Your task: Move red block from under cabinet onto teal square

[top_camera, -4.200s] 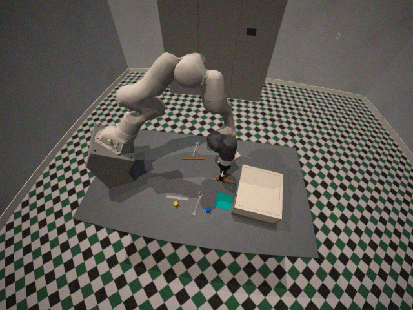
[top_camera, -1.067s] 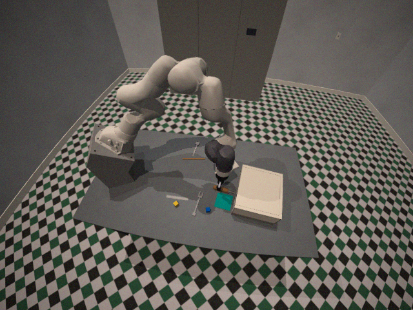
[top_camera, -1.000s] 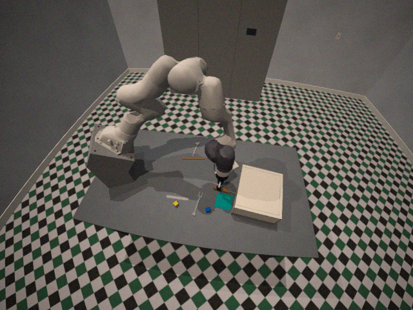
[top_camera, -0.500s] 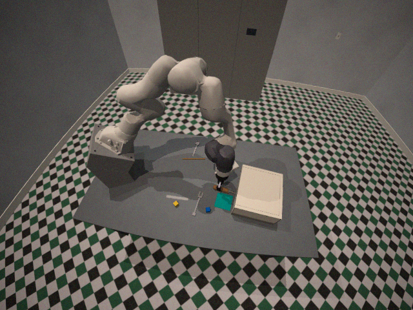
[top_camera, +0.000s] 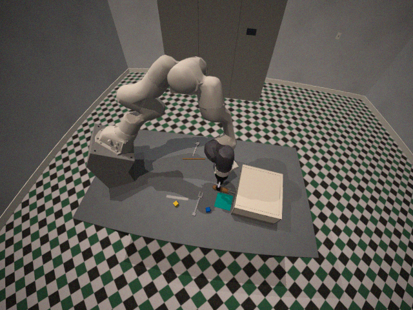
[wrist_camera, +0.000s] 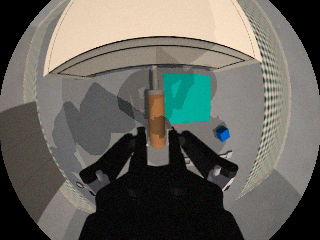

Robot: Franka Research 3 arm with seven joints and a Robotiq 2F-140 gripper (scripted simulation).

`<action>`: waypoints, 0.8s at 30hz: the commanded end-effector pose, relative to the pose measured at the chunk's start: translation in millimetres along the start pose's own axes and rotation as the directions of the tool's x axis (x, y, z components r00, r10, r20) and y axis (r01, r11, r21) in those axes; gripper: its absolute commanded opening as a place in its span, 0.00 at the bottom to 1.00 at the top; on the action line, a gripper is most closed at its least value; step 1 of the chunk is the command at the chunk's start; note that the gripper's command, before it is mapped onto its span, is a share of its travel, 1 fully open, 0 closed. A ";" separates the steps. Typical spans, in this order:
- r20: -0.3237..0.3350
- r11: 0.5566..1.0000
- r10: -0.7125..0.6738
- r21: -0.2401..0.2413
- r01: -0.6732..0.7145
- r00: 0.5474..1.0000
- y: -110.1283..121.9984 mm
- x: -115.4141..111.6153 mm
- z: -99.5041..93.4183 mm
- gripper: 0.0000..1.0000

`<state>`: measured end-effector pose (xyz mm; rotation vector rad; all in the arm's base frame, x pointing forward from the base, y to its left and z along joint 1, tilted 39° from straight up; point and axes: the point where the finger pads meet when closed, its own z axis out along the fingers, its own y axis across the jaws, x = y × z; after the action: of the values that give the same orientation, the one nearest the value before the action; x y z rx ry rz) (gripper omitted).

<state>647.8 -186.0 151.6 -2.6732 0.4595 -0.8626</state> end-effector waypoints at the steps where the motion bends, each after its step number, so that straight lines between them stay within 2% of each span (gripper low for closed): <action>1: -0.001 1.000 0.000 -0.002 0.000 1.000 2.1 -3.6 0.1 0.00; 11: -0.001 1.000 0.000 -0.002 0.000 1.000 2.1 -12.9 0.1 0.00; 24: -0.001 1.000 0.000 -0.002 0.000 1.000 2.2 -36.8 0.2 0.00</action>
<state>623.8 -173.4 135.5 -2.6665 0.4753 -0.8515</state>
